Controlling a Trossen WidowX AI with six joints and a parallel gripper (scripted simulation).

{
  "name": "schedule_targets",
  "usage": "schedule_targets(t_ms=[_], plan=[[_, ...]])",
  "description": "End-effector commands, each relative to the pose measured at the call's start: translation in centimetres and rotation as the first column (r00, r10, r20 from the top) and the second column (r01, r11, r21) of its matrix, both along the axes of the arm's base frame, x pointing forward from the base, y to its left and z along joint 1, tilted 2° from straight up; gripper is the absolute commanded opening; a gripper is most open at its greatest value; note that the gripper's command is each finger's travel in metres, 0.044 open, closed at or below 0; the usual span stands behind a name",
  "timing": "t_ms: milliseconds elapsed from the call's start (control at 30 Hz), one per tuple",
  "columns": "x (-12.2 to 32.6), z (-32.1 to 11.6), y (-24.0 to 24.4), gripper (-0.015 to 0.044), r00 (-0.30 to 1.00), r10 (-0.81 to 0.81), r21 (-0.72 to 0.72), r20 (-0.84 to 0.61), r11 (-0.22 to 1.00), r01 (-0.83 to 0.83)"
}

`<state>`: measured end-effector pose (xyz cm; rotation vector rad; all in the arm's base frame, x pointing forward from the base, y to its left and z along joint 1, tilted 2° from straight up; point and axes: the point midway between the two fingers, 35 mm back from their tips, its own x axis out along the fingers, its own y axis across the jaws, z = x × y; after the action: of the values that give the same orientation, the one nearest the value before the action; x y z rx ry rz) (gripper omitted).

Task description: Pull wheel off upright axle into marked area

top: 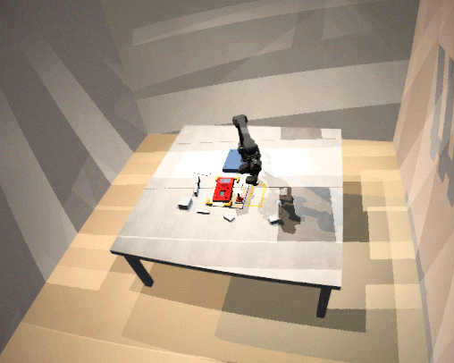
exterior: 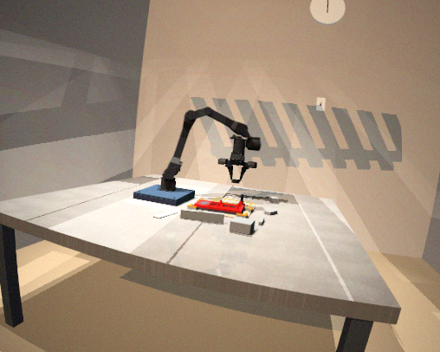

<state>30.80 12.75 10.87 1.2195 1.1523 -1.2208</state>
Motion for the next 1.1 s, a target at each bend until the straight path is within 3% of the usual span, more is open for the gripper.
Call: schedule_targets(t_ms=[0, 233, 667, 867, 1067], plan=[[-0.2, -1.0, 0.1, 0.0000, 1.000, -0.005, 0.001, -0.004, 1.000, 0.005], [0.0, -2.7, 0.1, 0.0000, 1.000, -0.005, 0.001, -0.004, 1.000, 0.005], [0.0, -9.9, -0.2, 0.0000, 1.000, -0.005, 0.000, -0.004, 1.000, 0.005], [0.0, -10.2, -0.2, 0.0000, 1.000, -0.005, 0.000, -0.004, 1.000, 0.005], [0.0, -9.8, -0.2, 0.0157, 1.000, -0.009, -0.002, -0.006, 1.000, 0.009]])
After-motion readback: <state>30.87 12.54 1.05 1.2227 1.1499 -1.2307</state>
